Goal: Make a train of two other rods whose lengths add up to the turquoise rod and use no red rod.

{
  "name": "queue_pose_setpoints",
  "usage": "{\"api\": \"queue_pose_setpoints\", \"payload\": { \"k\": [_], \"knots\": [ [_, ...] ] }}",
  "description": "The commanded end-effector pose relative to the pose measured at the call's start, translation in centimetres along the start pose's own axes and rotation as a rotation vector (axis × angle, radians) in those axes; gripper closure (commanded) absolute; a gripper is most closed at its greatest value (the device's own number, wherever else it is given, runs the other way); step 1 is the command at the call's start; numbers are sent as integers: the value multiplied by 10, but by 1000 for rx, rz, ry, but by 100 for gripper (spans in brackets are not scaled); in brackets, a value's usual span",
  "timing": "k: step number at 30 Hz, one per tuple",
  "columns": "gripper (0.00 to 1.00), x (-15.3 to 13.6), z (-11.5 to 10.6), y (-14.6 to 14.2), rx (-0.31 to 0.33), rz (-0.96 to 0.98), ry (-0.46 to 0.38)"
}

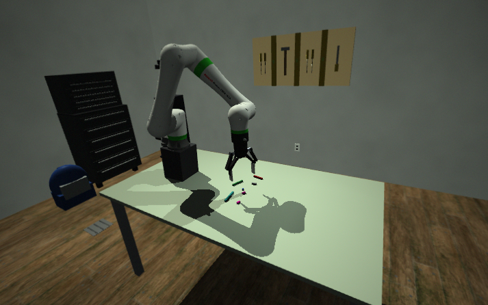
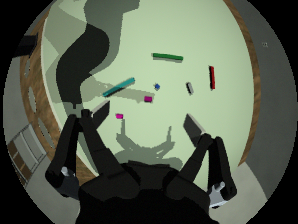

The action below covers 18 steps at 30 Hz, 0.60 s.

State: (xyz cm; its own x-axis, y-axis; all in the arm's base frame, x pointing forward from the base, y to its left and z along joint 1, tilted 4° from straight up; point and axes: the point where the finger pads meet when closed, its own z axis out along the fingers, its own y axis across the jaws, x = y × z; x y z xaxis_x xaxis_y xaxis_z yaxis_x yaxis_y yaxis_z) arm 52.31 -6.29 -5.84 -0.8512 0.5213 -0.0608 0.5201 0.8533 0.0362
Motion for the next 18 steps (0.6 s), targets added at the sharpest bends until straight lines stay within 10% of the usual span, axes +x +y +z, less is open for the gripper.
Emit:
{"api": "queue_pose_setpoints", "payload": {
  "k": [1,18],
  "knots": [
    [0,0,0,0,0,0,0],
    [0,25,4,11,1,-343,0]
  ]
}}
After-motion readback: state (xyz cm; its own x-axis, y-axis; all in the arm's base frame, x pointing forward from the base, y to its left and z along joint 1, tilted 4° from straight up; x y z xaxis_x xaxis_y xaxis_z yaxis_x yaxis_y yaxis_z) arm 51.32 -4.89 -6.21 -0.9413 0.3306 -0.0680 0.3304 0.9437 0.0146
